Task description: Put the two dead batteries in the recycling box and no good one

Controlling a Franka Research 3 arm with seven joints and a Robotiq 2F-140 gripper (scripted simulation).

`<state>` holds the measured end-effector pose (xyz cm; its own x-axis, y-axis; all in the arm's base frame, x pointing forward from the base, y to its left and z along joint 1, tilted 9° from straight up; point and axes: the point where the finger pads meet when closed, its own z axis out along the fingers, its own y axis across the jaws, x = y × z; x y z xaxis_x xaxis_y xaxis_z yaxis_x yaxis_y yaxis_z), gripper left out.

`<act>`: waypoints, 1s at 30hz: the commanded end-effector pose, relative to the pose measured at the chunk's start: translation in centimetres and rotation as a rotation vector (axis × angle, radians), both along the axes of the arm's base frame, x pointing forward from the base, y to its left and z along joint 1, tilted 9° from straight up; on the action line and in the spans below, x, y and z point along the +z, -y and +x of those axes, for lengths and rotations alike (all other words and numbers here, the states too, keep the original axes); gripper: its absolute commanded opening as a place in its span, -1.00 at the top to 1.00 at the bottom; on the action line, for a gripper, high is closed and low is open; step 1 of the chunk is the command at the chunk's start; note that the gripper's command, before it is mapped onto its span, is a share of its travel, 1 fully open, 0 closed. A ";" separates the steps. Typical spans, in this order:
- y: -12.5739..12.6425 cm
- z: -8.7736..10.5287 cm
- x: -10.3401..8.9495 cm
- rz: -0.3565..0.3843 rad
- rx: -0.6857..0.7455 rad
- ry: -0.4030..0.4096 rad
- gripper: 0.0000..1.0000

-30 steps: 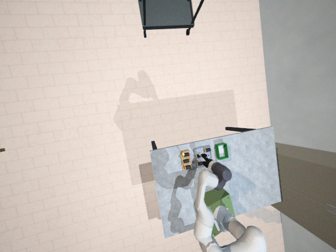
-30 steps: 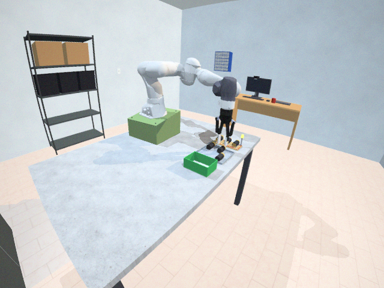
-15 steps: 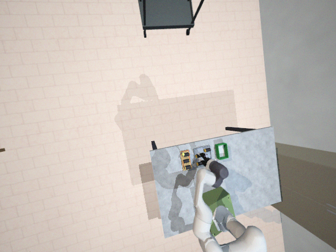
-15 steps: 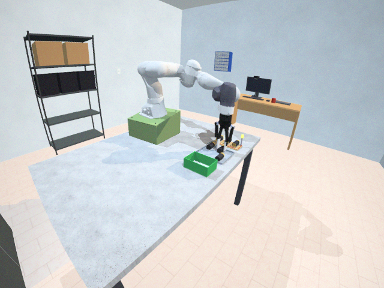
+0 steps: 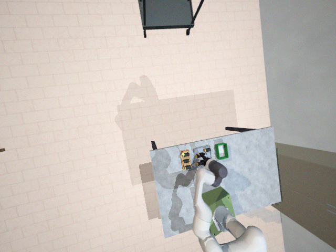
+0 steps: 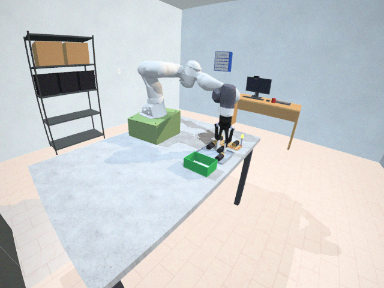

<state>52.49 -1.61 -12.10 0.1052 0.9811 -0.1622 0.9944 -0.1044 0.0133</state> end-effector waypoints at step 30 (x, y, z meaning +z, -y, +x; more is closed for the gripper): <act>0.1 0.1 -0.1 -0.001 0.004 0.002 0.68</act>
<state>52.56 -1.61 -12.06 0.1052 0.9811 -0.1622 0.9945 -0.1041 0.0152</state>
